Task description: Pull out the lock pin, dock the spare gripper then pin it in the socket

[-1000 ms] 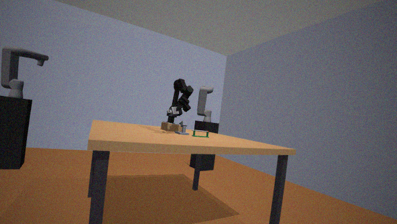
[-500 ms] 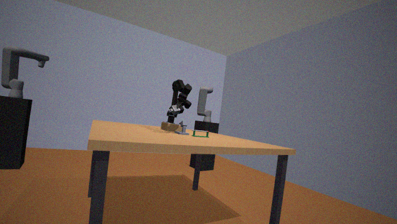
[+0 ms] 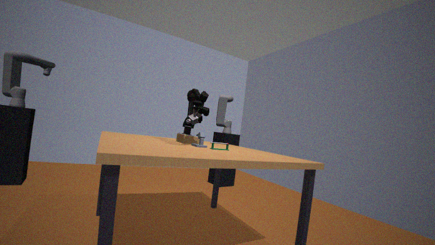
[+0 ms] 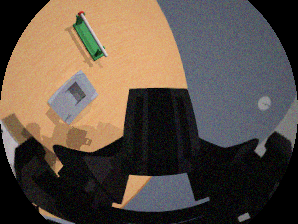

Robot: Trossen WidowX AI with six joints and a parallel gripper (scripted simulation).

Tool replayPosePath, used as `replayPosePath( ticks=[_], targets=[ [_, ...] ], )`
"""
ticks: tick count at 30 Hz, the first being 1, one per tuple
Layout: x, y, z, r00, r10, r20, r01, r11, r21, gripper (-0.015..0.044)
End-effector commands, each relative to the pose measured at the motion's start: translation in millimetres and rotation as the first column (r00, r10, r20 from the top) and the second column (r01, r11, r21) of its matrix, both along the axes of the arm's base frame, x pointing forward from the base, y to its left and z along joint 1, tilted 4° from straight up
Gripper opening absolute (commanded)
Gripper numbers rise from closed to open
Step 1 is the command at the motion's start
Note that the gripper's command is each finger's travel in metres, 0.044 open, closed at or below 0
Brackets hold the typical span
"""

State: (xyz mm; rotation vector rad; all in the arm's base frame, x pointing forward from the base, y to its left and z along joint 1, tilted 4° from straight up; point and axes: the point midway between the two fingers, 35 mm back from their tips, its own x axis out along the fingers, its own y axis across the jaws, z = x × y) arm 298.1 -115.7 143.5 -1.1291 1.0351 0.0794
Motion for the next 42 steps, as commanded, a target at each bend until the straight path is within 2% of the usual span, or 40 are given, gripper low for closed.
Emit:
replayPosePath(
  ticks=[1, 22, 42],
  targets=[
    [-4.5, 4.3, 7.7, 0.996, -0.036, 0.076, 0.033, 0.998, 0.046, 0.0],
    [-32.9, 30.0, 12.9, 0.917, -0.252, 0.31, 0.128, 0.921, 0.368, 0.0],
    [-55.8, 53.8, 9.4, 0.792, -0.463, 0.398, 0.098, 0.74, 0.666, 0.0]
  ],
)
